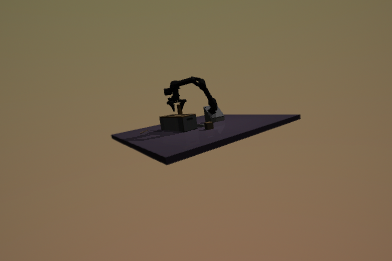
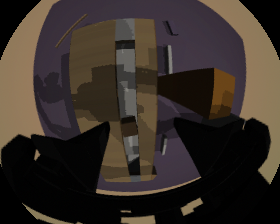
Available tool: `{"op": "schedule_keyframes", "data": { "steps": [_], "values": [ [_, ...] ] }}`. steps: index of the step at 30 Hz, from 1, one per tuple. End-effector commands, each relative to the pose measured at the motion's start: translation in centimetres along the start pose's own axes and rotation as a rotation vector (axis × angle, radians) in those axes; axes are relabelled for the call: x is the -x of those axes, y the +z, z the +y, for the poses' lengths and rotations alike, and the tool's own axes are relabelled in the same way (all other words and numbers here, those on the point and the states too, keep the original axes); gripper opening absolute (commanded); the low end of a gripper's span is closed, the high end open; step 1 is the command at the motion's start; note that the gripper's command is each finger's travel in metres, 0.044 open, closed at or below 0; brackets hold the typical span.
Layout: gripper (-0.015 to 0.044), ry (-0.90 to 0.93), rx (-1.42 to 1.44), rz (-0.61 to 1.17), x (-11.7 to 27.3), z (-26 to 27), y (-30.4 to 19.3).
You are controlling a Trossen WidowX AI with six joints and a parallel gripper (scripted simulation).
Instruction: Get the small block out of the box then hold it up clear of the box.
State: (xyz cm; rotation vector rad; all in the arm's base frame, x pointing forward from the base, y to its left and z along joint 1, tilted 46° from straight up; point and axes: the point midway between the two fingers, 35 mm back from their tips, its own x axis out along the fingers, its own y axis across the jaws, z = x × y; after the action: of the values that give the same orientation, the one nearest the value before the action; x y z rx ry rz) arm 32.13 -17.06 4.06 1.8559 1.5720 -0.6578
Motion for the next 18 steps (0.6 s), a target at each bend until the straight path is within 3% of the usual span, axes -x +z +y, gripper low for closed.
{"op": "schedule_keyframes", "data": {
  "steps": [1,18],
  "values": [
    [0.0400,-0.003,0.006,-0.002,0.0,0.1,0.8],
    [0.0400,-0.003,0.006,-0.004,0.0,0.1,3.5]
  ]
}}
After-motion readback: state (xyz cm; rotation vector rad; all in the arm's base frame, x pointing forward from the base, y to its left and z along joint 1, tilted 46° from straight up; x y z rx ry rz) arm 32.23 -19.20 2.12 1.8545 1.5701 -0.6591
